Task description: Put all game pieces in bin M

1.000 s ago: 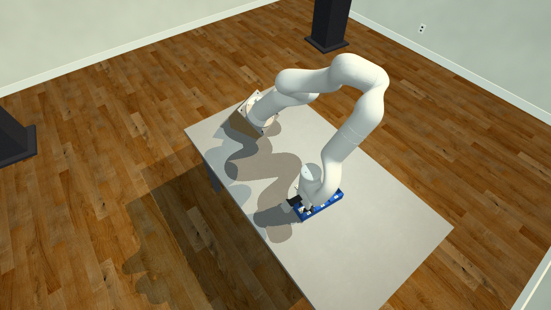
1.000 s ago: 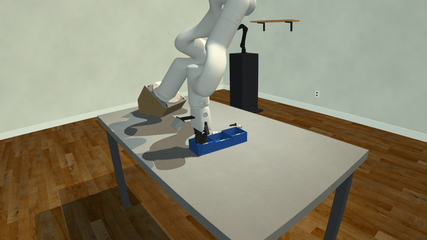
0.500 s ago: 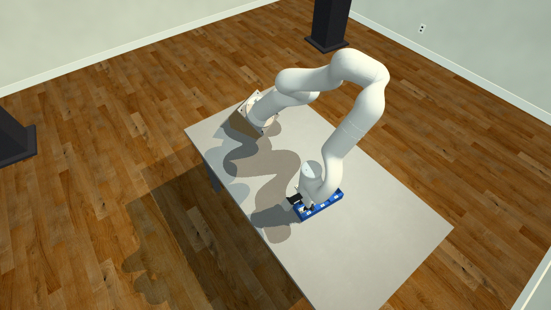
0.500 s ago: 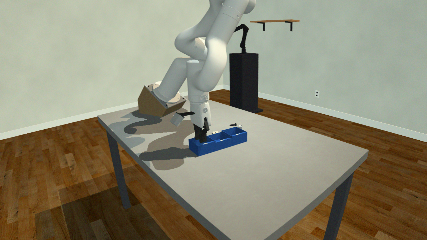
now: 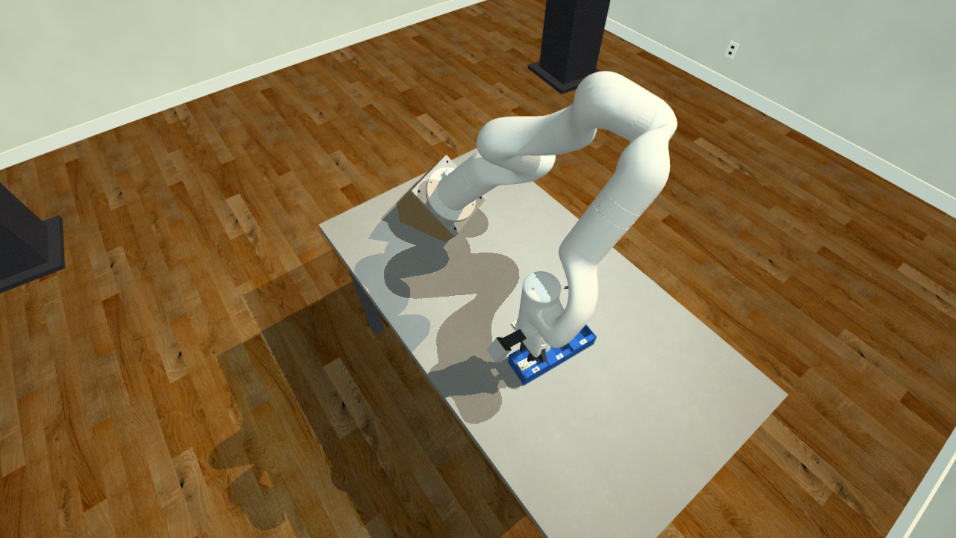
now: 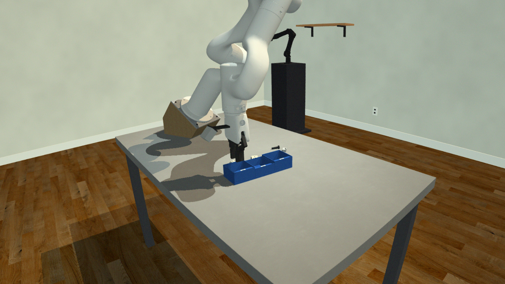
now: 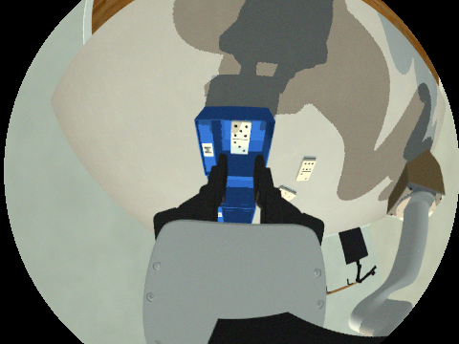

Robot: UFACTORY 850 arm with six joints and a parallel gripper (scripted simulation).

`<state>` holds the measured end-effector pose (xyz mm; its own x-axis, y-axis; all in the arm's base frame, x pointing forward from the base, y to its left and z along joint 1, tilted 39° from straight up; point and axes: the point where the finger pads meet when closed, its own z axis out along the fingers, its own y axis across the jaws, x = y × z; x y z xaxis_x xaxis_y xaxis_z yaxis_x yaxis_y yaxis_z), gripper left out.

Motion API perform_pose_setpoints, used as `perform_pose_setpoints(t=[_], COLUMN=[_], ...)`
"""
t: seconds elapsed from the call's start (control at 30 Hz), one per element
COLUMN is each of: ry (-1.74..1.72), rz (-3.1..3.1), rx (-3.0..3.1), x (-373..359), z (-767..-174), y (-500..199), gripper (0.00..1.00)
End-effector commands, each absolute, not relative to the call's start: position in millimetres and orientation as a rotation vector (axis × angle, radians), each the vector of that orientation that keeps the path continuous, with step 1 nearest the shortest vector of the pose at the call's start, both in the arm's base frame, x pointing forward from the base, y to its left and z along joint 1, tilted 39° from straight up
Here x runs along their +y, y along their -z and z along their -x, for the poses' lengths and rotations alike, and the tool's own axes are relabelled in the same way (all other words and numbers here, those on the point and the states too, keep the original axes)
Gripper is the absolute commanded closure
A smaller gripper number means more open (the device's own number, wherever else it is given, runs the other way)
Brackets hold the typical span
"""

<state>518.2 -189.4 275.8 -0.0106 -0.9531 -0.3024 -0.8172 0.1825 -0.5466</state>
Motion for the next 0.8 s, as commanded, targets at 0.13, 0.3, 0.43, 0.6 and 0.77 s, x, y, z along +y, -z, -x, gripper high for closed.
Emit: perform_pose_setpoints(t=[0.13, 0.3, 0.43, 0.6, 0.77], ry=[0.225, 0.168, 0.115, 0.052, -0.006], rz=[1.513, 1.378, 1.261, 1.115, 0.977], rx=[1.965, 2.052, 2.119, 2.194, 2.254], x=[-168, -132, -103, -81, -44], z=[-506, -486, -470, -458, -438], y=[-275, -271, -268, -266, -263], gripper=[0.59, 0.59, 0.59, 0.59, 0.59])
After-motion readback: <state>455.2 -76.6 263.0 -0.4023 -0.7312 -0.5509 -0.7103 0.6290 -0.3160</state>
